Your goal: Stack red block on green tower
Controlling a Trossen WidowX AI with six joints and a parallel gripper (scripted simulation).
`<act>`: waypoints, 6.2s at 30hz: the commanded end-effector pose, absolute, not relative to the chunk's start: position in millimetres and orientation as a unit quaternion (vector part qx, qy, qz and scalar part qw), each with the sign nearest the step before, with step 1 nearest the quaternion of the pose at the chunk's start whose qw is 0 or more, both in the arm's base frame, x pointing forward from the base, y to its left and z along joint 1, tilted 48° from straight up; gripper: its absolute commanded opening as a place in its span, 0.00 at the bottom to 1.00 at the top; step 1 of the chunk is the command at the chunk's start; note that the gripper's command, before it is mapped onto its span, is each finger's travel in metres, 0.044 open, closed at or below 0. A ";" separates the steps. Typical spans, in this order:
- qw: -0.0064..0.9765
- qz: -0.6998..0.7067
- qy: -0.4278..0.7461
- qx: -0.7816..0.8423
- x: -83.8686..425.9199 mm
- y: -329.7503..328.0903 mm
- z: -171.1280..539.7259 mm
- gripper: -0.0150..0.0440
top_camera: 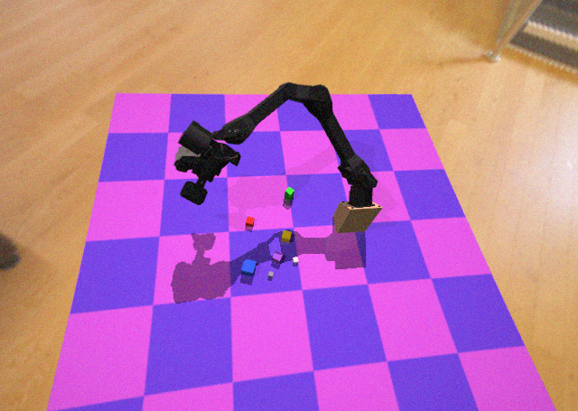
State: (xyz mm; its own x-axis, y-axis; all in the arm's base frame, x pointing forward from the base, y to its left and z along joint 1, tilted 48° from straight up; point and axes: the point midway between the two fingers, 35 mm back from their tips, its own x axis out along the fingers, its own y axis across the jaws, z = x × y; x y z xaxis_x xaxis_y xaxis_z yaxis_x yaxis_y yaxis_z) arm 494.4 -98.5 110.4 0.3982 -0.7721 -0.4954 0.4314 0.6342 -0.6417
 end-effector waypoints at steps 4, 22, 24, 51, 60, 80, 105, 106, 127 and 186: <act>0.727 -0.406 0.533 -0.150 408.2 -104.5 36.4 1.00; 0.652 -0.449 0.599 -0.122 339.3 -102.4 8.6 1.00; 0.652 -0.449 0.599 -0.122 339.4 -102.5 8.4 1.00; 0.651 -0.450 0.599 -0.123 331.0 -144.6 -31.5 1.00; 0.651 -0.450 0.598 -0.124 328.8 -154.3 -40.1 1.00; 0.652 -0.450 0.598 -0.121 328.8 -154.2 -39.9 0.78; 0.652 -0.449 0.599 -0.122 332.7 -134.1 -21.9 0.25; 0.652 -0.449 0.599 -0.123 333.3 -130.4 -18.5 0.25; 0.652 -0.448 0.599 -0.122 343.8 -67.0 38.8 0.25; 0.649 -0.448 0.602 -0.124 186.0 -112.4 97.5 0.25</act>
